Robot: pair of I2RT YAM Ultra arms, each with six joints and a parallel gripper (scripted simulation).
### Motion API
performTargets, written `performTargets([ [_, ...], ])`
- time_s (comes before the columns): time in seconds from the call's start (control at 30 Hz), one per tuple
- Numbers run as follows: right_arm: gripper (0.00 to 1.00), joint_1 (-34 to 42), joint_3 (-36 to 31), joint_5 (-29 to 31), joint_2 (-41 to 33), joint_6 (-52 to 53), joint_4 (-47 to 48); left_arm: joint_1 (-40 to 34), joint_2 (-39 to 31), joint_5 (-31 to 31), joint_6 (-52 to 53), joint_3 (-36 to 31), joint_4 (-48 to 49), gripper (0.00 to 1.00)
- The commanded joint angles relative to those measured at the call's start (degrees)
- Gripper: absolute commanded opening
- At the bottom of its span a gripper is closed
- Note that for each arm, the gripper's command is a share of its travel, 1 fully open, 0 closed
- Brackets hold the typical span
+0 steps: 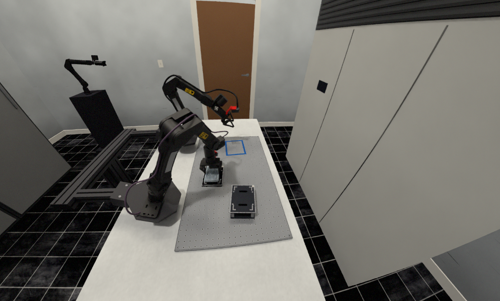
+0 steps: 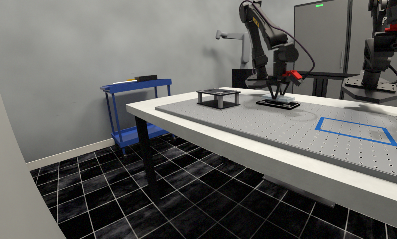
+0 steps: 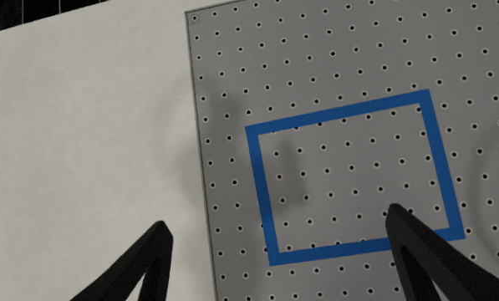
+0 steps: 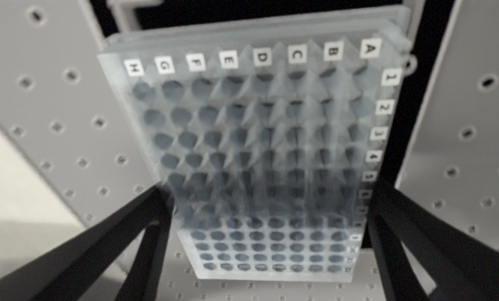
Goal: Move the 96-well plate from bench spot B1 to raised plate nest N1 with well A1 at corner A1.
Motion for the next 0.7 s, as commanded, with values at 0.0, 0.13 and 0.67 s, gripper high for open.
performTargets([
  [0.0, 0.79, 1.34, 2.69, 0.62, -3.44, 1.36, -3.86, 0.06, -0.03, 0.93, -0.46, 0.24, 1.71, 1.00],
  [0.13, 0.79, 3.38, 5.87, 0.97, -7.05, 3.39, -11.17, 0.06, -0.03, 0.93, -0.46, 0.24, 1.71, 1.00],
  [0.67, 0.79, -5.21, 8.68, -2.38, -12.27, -11.47, -17.36, -8.01, 1.58, -3.48, 0.40, -1.28, 11.09, 1.00],
])
